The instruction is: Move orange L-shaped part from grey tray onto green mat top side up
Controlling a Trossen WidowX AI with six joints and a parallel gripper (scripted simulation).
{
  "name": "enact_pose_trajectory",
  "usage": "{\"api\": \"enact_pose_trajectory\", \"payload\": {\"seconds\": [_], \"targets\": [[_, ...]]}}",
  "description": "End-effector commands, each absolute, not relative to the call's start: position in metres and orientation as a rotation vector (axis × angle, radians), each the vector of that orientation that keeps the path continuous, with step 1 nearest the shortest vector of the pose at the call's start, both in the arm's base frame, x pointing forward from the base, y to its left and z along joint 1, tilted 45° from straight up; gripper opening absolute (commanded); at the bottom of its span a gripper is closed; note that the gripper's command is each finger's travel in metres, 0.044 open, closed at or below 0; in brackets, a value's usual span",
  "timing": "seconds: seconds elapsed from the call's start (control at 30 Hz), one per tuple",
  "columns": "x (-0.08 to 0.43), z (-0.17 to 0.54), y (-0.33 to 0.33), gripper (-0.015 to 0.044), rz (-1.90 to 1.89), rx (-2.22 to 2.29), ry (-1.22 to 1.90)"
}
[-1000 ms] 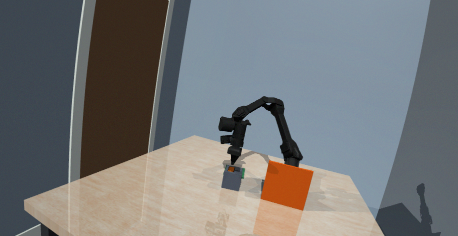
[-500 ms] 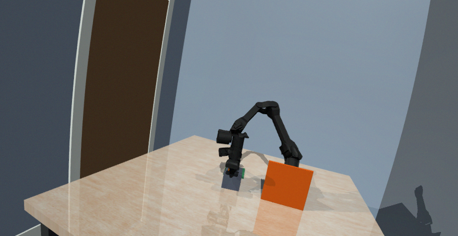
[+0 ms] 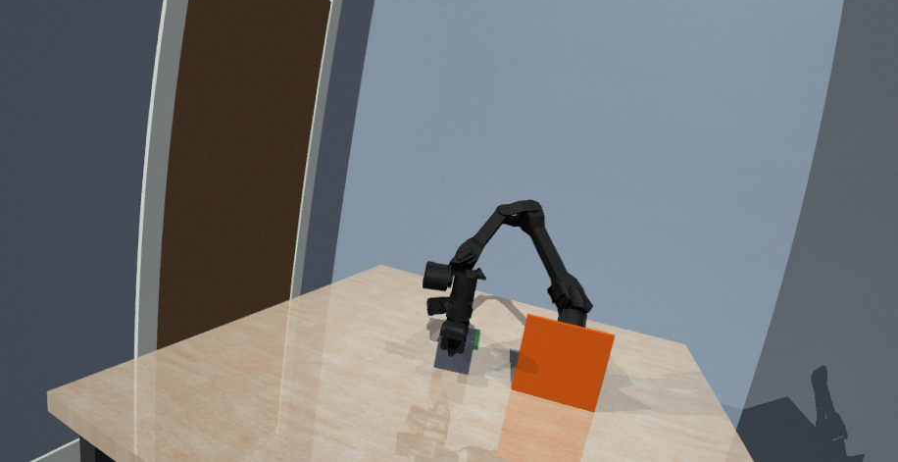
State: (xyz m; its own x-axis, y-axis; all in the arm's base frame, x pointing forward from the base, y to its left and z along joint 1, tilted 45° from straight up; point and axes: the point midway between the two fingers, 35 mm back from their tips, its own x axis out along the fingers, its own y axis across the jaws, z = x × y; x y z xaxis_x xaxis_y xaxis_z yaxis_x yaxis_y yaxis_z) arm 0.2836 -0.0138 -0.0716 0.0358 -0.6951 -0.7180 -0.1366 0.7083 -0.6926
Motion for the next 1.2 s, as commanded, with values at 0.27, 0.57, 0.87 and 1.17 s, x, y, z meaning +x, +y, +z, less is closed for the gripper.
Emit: {"api": "enact_pose_trajectory", "payload": {"seconds": [0.27, 0.57, 0.87, 1.17], "targets": [[0.281, -0.081, -0.026, 0.018, -0.496, -0.729, 1.507], [0.281, -0.081, -0.026, 0.018, -0.496, -0.729, 1.507], [0.282, -0.081, -0.022, 0.018, -0.488, -0.723, 1.502], [0.279, -0.079, -0.009, 0.018, -0.493, -0.727, 1.506]]}}
